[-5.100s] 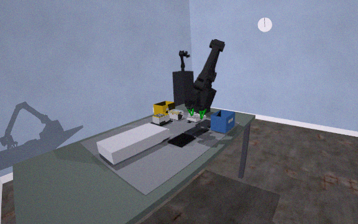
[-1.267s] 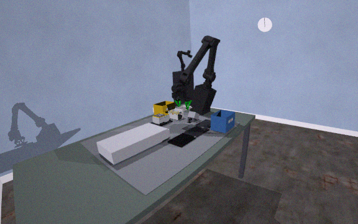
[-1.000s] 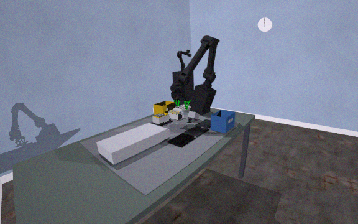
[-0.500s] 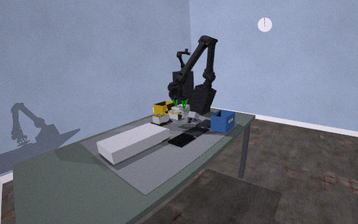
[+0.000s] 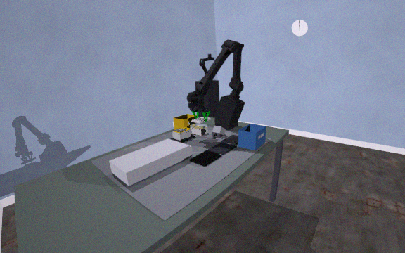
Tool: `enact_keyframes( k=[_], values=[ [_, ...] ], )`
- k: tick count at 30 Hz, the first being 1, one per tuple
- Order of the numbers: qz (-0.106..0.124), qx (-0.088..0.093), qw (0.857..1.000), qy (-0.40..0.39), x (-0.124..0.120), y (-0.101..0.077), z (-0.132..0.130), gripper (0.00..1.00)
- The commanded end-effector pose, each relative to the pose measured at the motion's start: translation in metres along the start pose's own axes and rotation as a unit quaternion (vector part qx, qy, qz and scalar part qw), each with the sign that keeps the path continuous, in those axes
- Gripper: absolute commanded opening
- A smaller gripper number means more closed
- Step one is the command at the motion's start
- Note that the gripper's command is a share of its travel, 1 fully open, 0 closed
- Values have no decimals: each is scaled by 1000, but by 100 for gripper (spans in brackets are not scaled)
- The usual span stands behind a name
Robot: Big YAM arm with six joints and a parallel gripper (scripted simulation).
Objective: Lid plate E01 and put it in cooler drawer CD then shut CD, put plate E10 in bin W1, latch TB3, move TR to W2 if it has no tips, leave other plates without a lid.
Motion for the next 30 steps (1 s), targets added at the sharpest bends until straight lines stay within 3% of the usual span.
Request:
enact_keyframes(
  k=[1,13,14,30],
  values=[
    [-7,-5,1000,-4,-3,-2,-15,0],
    [-13,-10,1000,-7,-10,-6,-42,0],
    [-21,-15,1000,-11,-7,-12,-44,0],
    [-11,-9,1000,-7,-32,-7,-76,0]
  ],
)
Point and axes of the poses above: the point where the finger pads meet when closed, its own y axis out along the fingers, its own z axis across the jaws, x = y × z, the point moved 7 cm from there along -y, back along the fingers, and after that the axes turned 15 degrees about -y, right-handed, at the moved point
